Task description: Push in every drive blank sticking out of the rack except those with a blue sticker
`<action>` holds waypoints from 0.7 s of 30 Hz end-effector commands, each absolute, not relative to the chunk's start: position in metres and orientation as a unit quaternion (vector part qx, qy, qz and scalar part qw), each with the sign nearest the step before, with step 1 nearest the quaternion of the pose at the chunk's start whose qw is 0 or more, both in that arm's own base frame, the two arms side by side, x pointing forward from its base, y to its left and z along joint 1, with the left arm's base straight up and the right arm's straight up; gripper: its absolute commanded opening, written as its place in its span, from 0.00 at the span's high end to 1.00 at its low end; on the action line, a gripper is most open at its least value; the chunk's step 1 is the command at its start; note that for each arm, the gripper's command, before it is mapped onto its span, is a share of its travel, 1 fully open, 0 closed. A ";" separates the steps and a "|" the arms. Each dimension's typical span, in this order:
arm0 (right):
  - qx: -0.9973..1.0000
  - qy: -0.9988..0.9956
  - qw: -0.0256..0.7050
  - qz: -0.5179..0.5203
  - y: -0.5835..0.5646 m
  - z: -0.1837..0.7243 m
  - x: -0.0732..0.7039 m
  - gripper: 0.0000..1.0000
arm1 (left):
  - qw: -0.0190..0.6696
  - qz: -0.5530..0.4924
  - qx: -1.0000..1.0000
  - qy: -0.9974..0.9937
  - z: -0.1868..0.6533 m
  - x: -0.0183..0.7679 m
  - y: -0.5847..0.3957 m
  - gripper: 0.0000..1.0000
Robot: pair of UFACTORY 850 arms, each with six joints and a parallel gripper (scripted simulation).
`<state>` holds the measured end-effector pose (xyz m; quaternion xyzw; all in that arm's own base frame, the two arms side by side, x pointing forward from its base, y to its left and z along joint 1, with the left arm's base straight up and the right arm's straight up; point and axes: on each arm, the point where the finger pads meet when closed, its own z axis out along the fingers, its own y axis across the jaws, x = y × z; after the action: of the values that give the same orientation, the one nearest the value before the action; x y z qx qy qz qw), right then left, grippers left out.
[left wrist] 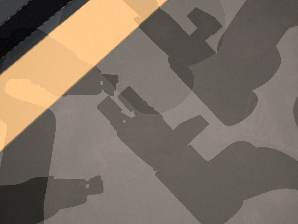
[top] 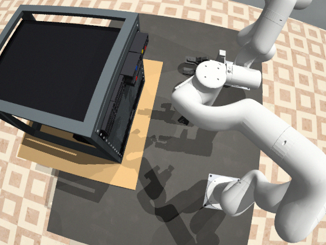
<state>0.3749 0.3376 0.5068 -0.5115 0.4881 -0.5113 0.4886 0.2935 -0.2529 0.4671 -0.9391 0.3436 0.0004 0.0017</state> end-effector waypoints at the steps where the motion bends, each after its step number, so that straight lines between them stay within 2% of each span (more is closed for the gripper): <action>1: -0.493 0.506 0.486 -0.515 0.349 0.517 0.367 0.00 | 0.000 0.000 -0.961 0.278 0.468 0.331 -0.209 0.00; 8: -0.483 0.516 0.483 -0.517 0.356 0.522 0.360 0.00 | 0.000 0.000 -0.980 0.200 0.468 0.361 -0.153 0.00; 21: -0.481 0.518 0.482 -0.517 0.357 0.523 0.359 0.00 | 0.000 0.000 -1.000 -0.024 0.468 0.391 0.019 0.00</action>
<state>0.3592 0.3566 0.5225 -0.4820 0.5174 -0.5174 0.4819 0.3863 -0.0259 0.4671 -0.9996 0.0285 0.0009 0.0016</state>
